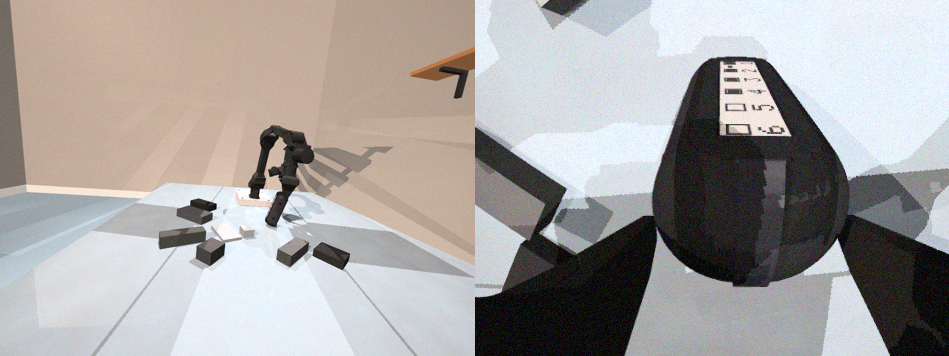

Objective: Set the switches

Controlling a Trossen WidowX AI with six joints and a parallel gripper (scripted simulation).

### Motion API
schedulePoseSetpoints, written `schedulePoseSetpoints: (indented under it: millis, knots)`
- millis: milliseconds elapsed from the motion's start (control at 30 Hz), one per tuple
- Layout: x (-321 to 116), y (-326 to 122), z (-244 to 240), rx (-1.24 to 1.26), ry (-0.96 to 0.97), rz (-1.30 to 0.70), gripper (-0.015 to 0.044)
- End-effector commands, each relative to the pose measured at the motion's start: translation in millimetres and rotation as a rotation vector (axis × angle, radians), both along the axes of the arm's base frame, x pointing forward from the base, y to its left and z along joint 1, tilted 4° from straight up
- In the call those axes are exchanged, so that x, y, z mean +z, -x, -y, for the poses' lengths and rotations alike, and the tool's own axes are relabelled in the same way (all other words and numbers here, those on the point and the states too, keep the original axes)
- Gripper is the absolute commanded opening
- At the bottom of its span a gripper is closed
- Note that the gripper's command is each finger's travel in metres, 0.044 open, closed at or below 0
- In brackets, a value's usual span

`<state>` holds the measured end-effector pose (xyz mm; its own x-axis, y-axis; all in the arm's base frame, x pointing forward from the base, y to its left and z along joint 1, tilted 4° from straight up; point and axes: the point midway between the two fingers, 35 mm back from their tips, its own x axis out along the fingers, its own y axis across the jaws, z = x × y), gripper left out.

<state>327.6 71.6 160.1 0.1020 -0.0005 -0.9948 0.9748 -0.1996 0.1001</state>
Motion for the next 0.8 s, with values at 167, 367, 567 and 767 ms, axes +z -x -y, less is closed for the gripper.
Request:
schedulePoseSetpoints:
  millis: [167, 367, 567, 767]
  knots:
    - [-5.8, -2.5, -8.0, 0.001, -0.026, -0.004, 0.0338]
    - [-7.0, -3.4, -12.2, 0.002, -0.039, -0.001, 0.0338]
    - [-8.4, -4.5, -16.6, 0.002, -0.041, -0.001, 0.0338]
    - [-9.9, -5.5, -21.0, 0.003, -0.041, -0.001, 0.0338]
